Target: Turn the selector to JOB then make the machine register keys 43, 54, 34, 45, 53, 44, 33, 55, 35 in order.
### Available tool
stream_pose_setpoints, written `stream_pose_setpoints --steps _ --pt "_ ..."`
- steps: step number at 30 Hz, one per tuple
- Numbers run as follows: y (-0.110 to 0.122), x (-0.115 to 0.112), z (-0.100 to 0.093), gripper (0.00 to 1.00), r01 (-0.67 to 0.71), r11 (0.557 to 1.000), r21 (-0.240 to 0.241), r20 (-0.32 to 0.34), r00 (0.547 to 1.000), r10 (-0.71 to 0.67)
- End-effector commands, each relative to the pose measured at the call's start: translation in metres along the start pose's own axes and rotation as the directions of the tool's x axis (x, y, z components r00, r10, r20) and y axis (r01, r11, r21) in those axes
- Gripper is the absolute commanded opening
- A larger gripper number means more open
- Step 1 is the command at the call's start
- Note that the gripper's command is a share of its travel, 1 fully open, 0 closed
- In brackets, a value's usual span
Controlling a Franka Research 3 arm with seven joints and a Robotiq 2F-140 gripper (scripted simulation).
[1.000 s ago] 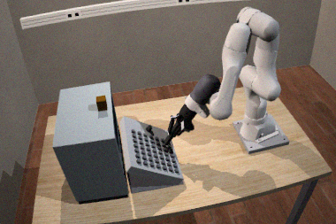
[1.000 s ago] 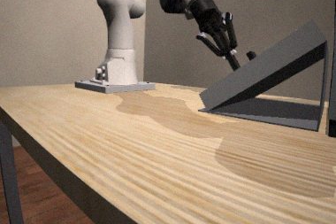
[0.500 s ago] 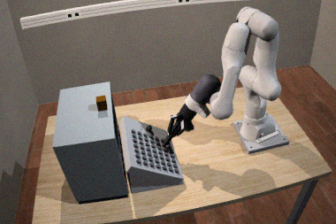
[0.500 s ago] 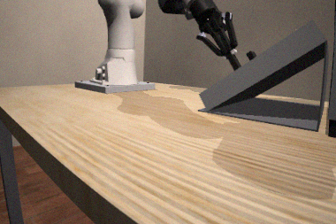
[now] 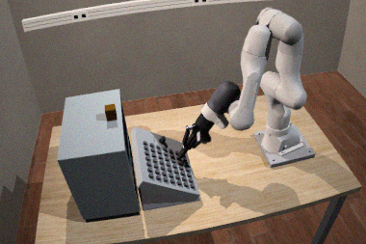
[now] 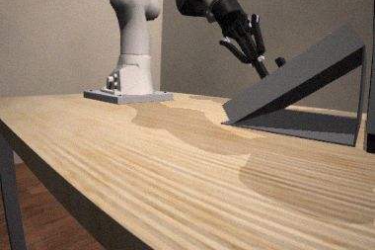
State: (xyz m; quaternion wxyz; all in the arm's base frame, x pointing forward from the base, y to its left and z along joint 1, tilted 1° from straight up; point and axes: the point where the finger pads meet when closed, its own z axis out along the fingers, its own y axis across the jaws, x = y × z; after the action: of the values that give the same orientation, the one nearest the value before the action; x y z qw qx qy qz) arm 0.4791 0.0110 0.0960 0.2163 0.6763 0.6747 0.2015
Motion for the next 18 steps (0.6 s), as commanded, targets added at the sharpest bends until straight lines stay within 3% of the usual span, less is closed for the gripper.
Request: stream_pose_setpoints --steps 1,18 --pt "0.0022 0.0008 0.0002 0.10 -0.009 1.000 -0.006 -0.002 1.000 0.009" --pt "0.0022 0.0008 0.0057 0.10 -0.009 1.000 -0.006 -0.002 1.000 0.009"
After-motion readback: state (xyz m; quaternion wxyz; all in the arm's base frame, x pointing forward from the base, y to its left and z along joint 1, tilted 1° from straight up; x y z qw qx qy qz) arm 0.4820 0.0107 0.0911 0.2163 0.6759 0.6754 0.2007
